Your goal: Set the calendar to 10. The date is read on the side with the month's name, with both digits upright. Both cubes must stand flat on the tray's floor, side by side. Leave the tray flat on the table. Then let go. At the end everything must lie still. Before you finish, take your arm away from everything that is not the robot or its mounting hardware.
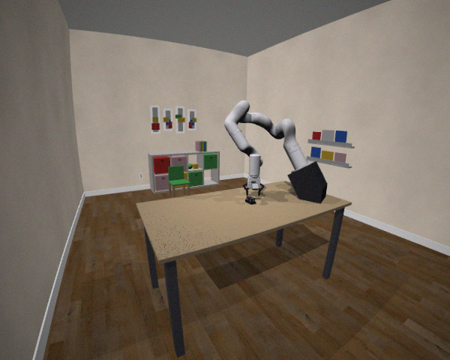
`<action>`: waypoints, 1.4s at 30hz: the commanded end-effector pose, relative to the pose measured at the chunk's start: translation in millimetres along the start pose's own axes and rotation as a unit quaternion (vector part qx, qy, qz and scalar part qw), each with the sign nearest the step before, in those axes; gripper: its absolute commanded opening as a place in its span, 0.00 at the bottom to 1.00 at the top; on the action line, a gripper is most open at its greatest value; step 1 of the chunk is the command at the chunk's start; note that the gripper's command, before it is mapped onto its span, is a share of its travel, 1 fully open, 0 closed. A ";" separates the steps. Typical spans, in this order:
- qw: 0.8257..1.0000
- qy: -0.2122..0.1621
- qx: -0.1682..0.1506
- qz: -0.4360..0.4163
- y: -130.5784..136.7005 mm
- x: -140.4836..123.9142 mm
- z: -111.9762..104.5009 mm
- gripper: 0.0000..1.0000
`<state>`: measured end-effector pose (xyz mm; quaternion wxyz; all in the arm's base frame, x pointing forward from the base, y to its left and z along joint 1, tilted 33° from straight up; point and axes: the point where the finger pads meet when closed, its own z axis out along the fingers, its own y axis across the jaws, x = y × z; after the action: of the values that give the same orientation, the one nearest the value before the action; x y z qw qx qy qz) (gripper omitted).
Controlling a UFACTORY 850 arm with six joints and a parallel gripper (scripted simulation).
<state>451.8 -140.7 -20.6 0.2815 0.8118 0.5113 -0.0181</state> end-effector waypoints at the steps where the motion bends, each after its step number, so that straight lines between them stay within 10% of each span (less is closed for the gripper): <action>1: 1.000 0.000 0.000 0.000 0.3 0.2 -0.3 1.00; 42: 1.000 0.000 0.000 0.000 0.3 0.2 -12.1 1.00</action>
<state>450.2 -137.6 -15.2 0.2815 0.8118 0.5112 -0.0180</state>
